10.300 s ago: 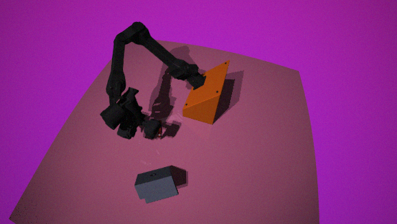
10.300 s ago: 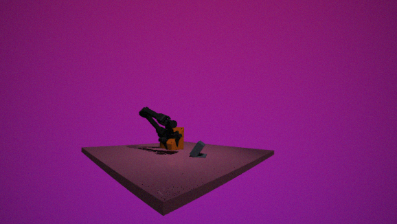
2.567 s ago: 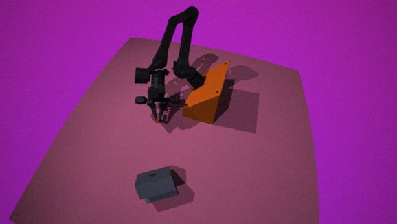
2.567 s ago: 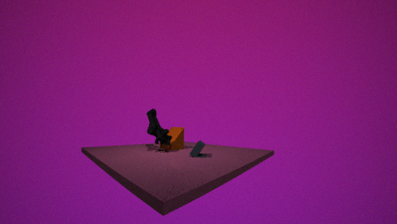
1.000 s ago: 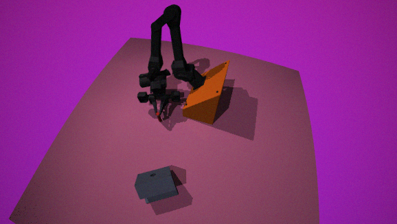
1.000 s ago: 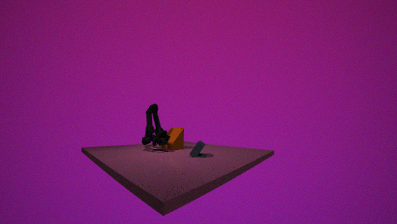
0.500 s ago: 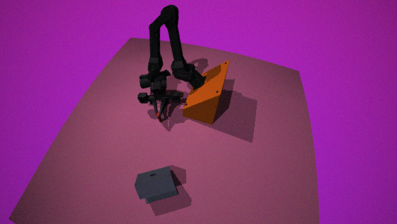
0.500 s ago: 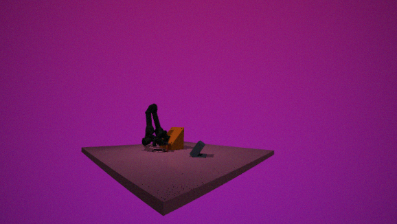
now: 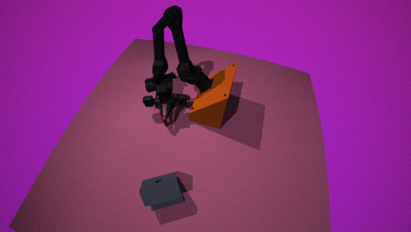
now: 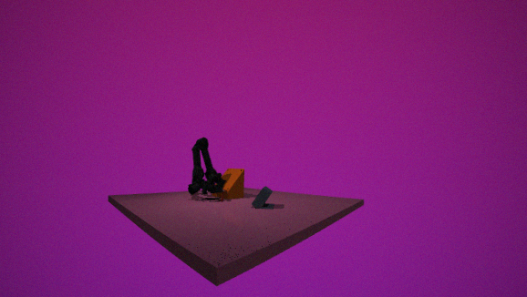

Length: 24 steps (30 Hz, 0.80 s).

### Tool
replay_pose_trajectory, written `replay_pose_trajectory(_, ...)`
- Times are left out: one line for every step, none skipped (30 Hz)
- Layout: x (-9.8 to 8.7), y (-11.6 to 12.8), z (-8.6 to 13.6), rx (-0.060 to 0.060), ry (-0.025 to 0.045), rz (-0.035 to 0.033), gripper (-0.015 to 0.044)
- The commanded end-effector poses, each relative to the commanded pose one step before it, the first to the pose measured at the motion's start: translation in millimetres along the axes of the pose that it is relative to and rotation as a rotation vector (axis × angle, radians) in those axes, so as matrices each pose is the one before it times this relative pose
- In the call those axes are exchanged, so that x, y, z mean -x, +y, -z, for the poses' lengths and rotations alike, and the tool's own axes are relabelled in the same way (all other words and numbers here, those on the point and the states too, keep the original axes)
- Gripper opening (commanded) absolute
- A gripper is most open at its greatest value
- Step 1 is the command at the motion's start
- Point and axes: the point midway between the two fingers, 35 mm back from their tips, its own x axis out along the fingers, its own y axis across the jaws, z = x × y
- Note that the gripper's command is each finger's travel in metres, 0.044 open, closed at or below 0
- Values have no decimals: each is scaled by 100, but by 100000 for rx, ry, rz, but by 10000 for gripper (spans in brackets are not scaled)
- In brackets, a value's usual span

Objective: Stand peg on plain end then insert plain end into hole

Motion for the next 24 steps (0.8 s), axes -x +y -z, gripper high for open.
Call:
replay_pose_trajectory(107, 15, 234, -3, 115, -17, 49)
replay_pose_trajectory(12, 2, 10, -2, -179, 8, 49)
replay_pose_trajectory(11, 2, 9, -1, -181, 8, 49)
replay_pose_trajectory(11, 2, 9, -1, -182, 8, 49)
replay_pose_trajectory(11, 2, 9, 1, -182, 9, 49)
replay_pose_trajectory(11, 2, 9, 2, -183, 9, 49)
replay_pose_trajectory(11, 2, 9, -1, -184, 8, 49)
replay_pose_trajectory(11, 2, 9, 1, -186, 10, 49)
replay_pose_trajectory(11, 2, 8, 1, -186, 11, 49)
replay_pose_trajectory(11, 2, 8, -2, -184, 10, 49)
replay_pose_trajectory(11, 2, 8, 0, -184, 11, 49)
replay_pose_trajectory(11, 2, 8, 0, -185, 12, 49)
replay_pose_trajectory(11, 2, 8, -1, -186, 12, 49)
replay_pose_trajectory(11, 2, 8, -3, -186, 13, 49)
replay_pose_trajectory(11, 2, 8, -2, -185, 14, 49)
replay_pose_trajectory(11, 2, 8, -2, -184, 14, 49)
replay_pose_trajectory(11, 2, 8, -2, -185, 14, 49)
replay_pose_trajectory(11, 2, 8, -4, -186, 16, 49)
replay_pose_trajectory(11, 2, 8, -4, -185, 17, 49)
replay_pose_trajectory(10, 2, 8, -4, -185, 17, 49)
replay_pose_trajectory(10, 2, 8, -6, -184, 17, 49)
replay_pose_trajectory(10, 2, 8, -6, -183, 17, 49)
replay_pose_trajectory(10, 2, 8, -3, -183, 18, 49)
replay_pose_trajectory(10, 2, 8, -6, -184, 19, 49)
